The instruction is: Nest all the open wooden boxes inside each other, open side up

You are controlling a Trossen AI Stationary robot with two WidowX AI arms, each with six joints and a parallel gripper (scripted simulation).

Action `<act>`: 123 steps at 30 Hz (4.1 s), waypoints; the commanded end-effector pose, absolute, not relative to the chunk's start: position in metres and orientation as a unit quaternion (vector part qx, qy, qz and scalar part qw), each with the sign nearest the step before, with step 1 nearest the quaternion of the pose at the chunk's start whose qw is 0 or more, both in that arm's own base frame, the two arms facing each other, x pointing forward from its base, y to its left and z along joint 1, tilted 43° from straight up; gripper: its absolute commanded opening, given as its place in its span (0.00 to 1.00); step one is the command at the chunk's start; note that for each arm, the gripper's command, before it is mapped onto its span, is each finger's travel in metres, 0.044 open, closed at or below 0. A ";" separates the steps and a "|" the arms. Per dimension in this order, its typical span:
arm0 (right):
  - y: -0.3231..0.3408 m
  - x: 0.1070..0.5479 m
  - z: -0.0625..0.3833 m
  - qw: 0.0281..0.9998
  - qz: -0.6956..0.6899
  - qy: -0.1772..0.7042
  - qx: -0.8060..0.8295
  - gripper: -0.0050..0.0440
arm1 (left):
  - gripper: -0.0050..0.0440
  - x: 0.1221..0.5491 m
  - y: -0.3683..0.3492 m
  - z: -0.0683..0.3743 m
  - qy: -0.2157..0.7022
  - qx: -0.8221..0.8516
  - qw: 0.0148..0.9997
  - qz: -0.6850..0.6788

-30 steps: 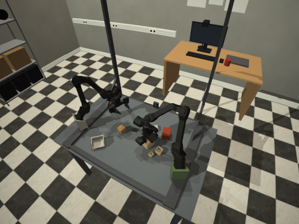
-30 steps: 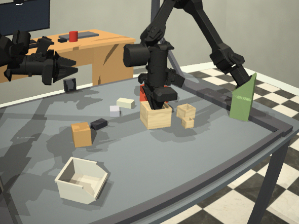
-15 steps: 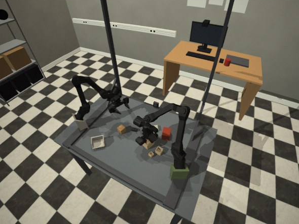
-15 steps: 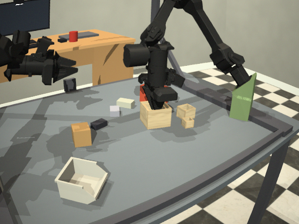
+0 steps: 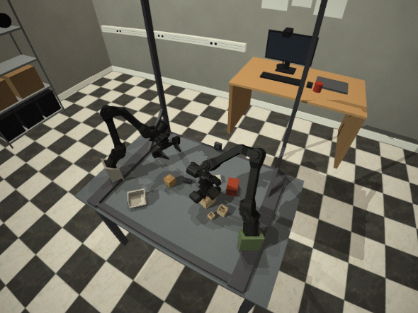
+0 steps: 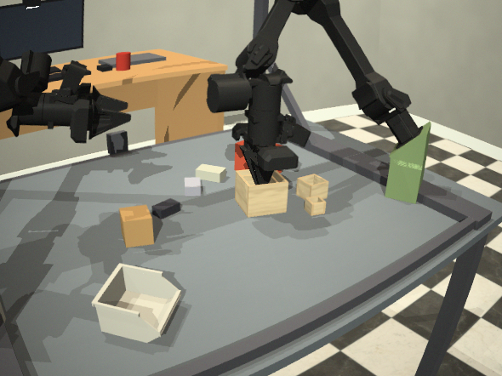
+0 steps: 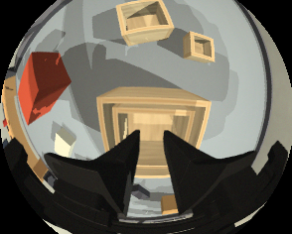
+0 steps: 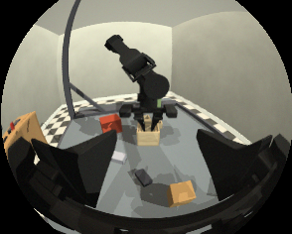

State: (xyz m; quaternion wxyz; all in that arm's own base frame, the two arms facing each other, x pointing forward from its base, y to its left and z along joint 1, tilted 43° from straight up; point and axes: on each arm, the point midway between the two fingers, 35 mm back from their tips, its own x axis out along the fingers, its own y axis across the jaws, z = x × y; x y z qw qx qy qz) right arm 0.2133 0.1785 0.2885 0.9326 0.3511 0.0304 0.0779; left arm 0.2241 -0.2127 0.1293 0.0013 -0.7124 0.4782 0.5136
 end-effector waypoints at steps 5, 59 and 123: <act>0.177 0.212 0.292 0.930 0.078 0.026 0.357 0.92 | 0.22 0.225 -0.213 0.135 0.480 -0.717 0.002 0.505; 0.177 0.212 0.292 0.930 0.078 0.026 0.357 0.92 | 0.00 0.228 -0.171 0.181 0.694 -0.472 0.543 -0.027; 0.083 0.277 0.118 0.798 0.170 0.578 0.021 0.92 | 0.00 0.155 -0.147 0.131 0.590 -0.130 0.704 -0.374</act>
